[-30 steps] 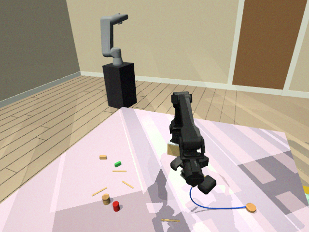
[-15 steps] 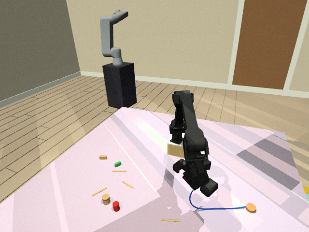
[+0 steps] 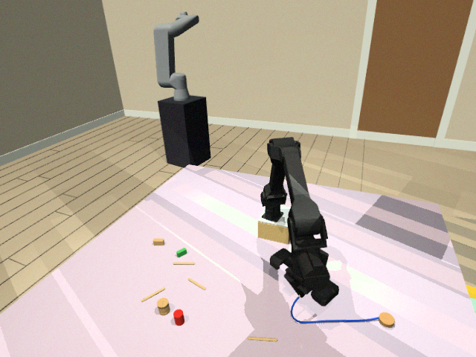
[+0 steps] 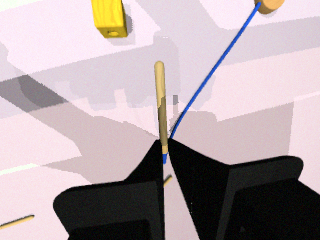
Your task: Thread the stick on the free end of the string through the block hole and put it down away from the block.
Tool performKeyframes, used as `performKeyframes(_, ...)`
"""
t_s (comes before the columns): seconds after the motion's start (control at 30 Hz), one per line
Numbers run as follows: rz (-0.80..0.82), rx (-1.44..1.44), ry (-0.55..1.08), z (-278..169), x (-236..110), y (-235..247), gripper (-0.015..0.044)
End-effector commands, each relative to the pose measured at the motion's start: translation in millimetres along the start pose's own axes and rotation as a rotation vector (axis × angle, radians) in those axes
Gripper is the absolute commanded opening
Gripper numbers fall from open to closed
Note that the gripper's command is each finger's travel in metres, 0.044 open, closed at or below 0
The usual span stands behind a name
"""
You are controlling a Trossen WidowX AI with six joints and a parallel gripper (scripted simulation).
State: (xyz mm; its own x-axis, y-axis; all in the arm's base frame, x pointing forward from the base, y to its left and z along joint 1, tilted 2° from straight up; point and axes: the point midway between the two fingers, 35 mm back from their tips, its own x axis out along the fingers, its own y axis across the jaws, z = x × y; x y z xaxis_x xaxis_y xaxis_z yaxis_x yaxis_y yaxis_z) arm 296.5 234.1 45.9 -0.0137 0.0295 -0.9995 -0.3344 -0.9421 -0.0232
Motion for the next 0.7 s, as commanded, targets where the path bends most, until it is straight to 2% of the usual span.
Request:
performKeyframes(0.0,0.006,0.007,0.02,3.1,6.8,1.6,0.0)
performKeyframes(0.67,-0.004,0.015,0.081,3.8,20.9,0.1,0.0)
